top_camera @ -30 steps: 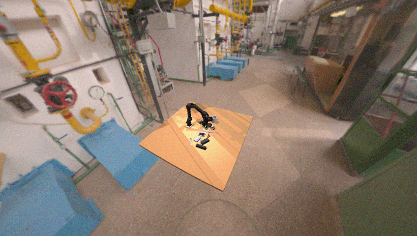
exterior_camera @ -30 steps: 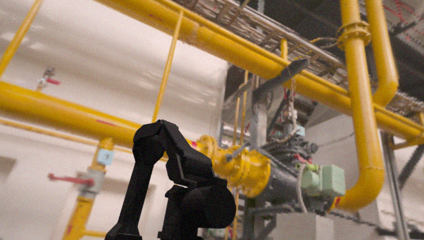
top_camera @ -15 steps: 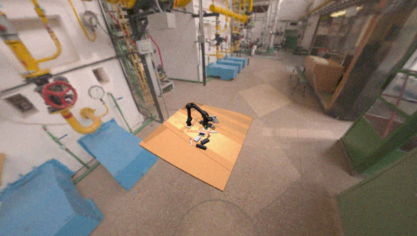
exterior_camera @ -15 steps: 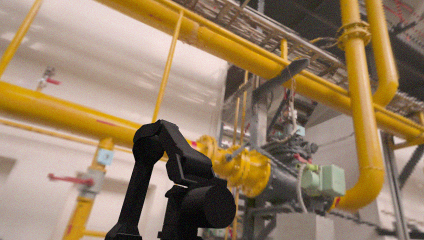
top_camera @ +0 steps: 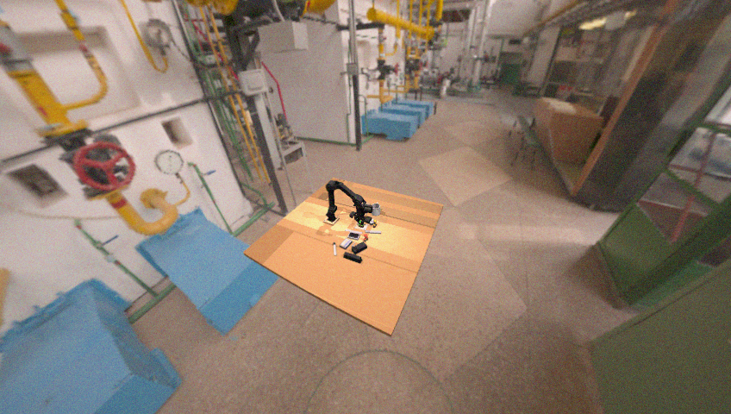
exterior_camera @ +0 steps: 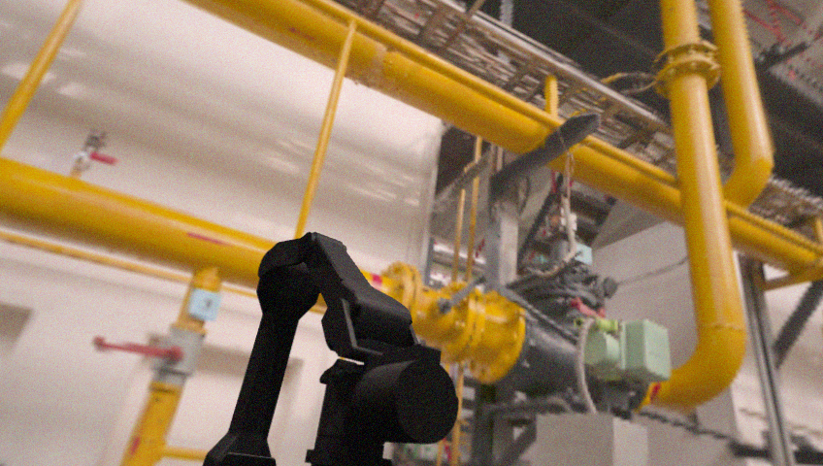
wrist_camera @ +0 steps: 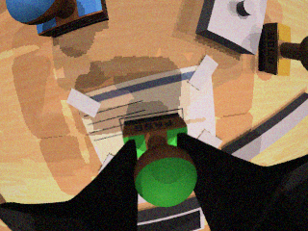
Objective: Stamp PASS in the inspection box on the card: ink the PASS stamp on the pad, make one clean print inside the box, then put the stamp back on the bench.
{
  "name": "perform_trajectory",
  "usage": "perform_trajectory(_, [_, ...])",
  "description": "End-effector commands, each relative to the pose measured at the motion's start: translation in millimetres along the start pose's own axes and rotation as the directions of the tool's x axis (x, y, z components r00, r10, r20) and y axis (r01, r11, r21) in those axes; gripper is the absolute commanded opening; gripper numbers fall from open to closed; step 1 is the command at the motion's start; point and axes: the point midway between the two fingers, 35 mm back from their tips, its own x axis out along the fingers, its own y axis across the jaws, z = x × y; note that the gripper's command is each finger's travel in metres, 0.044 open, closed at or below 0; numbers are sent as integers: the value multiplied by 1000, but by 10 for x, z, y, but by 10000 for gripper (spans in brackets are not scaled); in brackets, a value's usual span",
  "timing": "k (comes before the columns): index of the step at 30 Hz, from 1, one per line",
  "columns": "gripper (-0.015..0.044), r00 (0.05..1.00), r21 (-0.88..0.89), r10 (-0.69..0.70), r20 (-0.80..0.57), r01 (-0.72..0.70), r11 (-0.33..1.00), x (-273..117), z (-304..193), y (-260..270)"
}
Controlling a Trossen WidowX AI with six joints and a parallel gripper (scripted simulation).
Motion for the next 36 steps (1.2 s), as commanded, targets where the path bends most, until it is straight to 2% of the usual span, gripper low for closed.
perform_trajectory(1, [0, 1000, -3, -2, 3, 2, 1000, 18, 3, -9])
perform_trajectory(36, [0, 1000, -3, -2, 3, 2, 1000, -48, 4, -9])
